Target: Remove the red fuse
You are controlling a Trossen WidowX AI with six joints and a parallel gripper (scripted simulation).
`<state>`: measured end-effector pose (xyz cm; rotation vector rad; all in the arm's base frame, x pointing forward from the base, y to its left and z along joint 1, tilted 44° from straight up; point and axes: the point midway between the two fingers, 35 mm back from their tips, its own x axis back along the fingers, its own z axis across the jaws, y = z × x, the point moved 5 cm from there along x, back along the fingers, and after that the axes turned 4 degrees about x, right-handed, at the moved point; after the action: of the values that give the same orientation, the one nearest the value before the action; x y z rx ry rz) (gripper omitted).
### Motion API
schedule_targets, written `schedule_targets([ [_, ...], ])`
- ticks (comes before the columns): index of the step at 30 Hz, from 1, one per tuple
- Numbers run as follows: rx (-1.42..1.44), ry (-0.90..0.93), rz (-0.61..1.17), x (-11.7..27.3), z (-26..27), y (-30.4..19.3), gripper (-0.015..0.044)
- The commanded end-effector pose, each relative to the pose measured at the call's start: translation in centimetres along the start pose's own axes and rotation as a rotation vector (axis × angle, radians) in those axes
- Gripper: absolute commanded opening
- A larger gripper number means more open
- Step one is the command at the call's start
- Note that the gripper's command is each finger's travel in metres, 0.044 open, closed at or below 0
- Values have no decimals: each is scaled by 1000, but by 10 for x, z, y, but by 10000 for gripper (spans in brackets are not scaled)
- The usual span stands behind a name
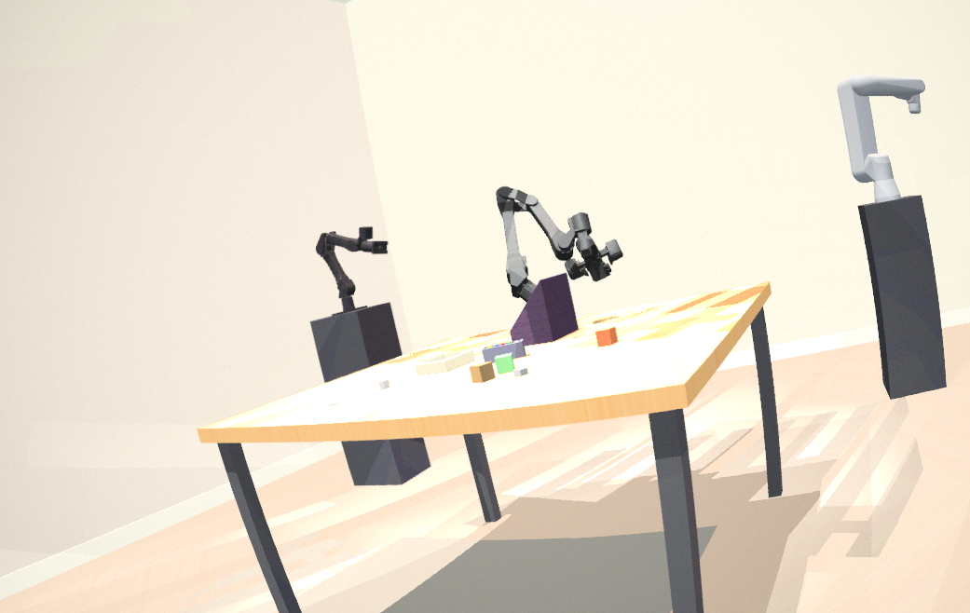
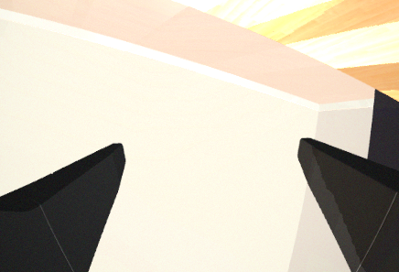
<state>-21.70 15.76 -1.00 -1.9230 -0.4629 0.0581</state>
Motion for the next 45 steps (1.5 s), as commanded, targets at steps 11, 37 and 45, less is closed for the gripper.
schedule_targets([
  [11, 201, 607, -199, 103, 90, 19, 111],
  [37, -44, 575, -1343, 404, -41, 155, 63],
  [45, -149, 116, -1333, 430, -158, 175, 63],
])
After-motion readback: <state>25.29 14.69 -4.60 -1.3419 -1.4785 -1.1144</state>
